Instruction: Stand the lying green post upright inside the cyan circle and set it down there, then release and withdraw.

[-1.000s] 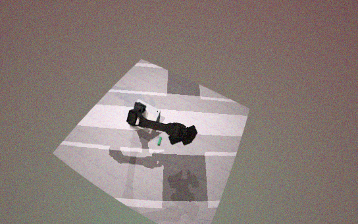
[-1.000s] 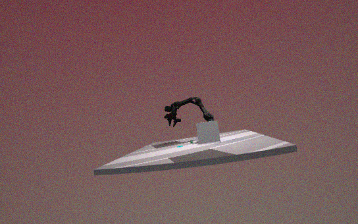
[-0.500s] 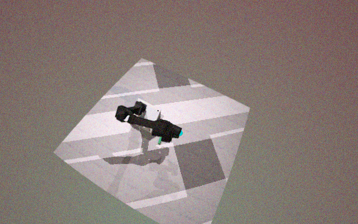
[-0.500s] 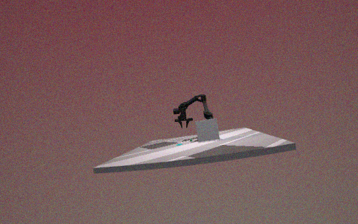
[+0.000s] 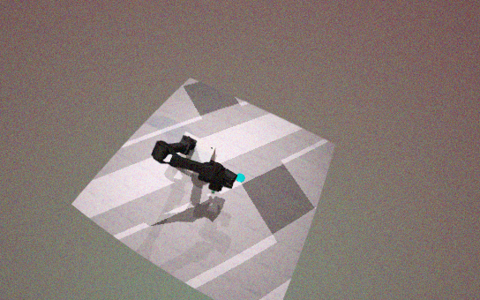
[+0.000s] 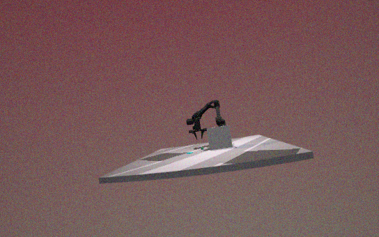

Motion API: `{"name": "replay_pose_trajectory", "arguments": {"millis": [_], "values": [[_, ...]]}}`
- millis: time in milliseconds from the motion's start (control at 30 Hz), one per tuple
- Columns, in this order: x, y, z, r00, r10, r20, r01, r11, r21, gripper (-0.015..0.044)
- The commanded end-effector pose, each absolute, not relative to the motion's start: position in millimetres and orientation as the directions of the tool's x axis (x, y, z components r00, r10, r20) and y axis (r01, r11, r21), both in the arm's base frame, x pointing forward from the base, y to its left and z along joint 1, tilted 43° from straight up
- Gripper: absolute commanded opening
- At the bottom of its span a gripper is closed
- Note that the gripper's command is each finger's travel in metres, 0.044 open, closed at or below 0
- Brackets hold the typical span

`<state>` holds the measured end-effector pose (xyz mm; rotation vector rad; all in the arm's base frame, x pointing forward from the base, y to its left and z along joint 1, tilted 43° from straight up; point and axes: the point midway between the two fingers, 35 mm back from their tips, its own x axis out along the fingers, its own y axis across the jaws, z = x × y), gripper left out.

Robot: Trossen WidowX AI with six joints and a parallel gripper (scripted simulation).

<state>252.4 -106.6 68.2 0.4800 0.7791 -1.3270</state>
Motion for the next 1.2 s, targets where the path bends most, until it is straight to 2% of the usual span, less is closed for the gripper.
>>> {"name": "replay_pose_trajectory", "arguments": {"millis": [0,167,367,633,1167], "values": [[250,-133,36,0.031,-0.668,-0.743,0.972,0.194,-0.135,0.0233],[245,-167,4,0.031,-0.678,-0.735,0.971,0.194,-0.138,0.0233],[244,-171,0,0.032,-0.681,-0.732,0.971,0.195,-0.139,0.0233],[244,-171,0,0.032,-0.681,-0.732,0.971,0.195,-0.139,0.0023],[250,-149,20,0.032,-0.673,-0.739,0.971,0.196,-0.136,0.0023]]}}
